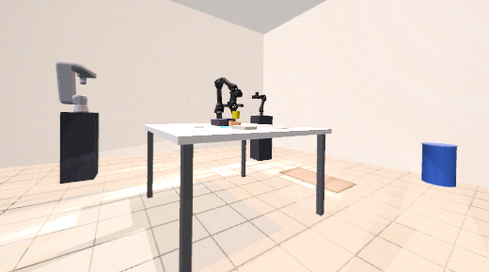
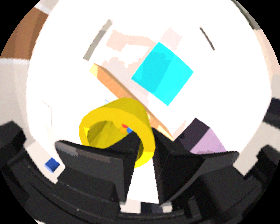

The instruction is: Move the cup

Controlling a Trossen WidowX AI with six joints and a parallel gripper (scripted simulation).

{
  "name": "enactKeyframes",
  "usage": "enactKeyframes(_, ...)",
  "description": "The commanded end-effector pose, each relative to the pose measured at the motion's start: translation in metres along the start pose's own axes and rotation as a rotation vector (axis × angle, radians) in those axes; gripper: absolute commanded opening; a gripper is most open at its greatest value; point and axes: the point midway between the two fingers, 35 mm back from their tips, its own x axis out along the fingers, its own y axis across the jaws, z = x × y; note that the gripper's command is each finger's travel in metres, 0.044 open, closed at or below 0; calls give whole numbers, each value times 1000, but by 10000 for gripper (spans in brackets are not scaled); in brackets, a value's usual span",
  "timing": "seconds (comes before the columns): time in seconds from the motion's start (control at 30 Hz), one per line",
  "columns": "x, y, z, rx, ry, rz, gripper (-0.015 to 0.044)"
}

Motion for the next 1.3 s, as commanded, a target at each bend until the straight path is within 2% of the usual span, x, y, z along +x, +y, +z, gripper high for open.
enactKeyframes(0.0, -1, -6, 9, -1, -8, 1, 0)
enactKeyframes(1.27, -4, -52, 67, -1, -13, -3, 0)
